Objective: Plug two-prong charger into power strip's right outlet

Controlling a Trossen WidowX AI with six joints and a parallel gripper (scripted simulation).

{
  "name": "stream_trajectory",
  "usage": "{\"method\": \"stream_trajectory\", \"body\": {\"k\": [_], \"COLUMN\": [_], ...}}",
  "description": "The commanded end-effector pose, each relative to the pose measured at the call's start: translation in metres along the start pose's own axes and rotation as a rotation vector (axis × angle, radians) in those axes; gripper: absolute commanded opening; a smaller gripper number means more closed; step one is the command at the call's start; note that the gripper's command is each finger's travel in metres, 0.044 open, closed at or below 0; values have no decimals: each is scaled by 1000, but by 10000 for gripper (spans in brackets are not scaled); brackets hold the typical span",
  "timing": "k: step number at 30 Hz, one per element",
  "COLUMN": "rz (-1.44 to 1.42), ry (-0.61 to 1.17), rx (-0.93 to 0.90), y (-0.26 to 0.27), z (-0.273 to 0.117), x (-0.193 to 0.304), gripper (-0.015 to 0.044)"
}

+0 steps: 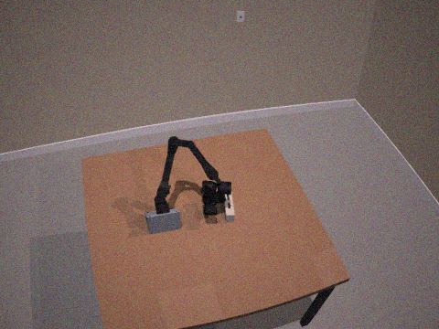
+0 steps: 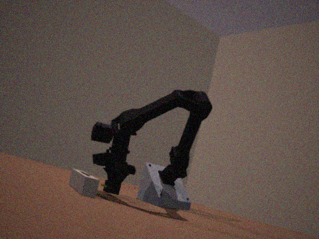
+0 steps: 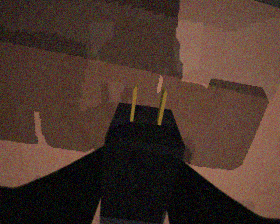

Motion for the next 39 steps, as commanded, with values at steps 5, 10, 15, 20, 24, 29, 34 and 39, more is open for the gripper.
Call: {"method": "stream_trajectory", "body": {"k": [5, 10, 15, 20, 24, 29, 34, 39], "rz": [17, 27, 37, 47, 55, 65, 72, 72], "ry": [-5, -5, -5, -4, -4, -4, -4, -4], "rx": [-6, -6, -7, -7, -8, -8, -9, -9], "y": [-1, -2, -3, -4, -5, -5, -5, -5], "z": [-2, -2, -2, -2, -2, -2, -2, -2], "x": [-11, -17, -22, -28, -32, -38, -41, -42], "gripper": [0, 0, 0, 0, 0, 0, 0, 0]}}
Point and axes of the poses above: the point midway between the two fingers, 35 mm back from their tips, its own z axis out along the fingers, its own y axis across the jaws, x = y × z, the point moved 8 cm from there along -z, back along the fingers, and after that the axes turned 5 degrees about -z, right-handed, at the moved point
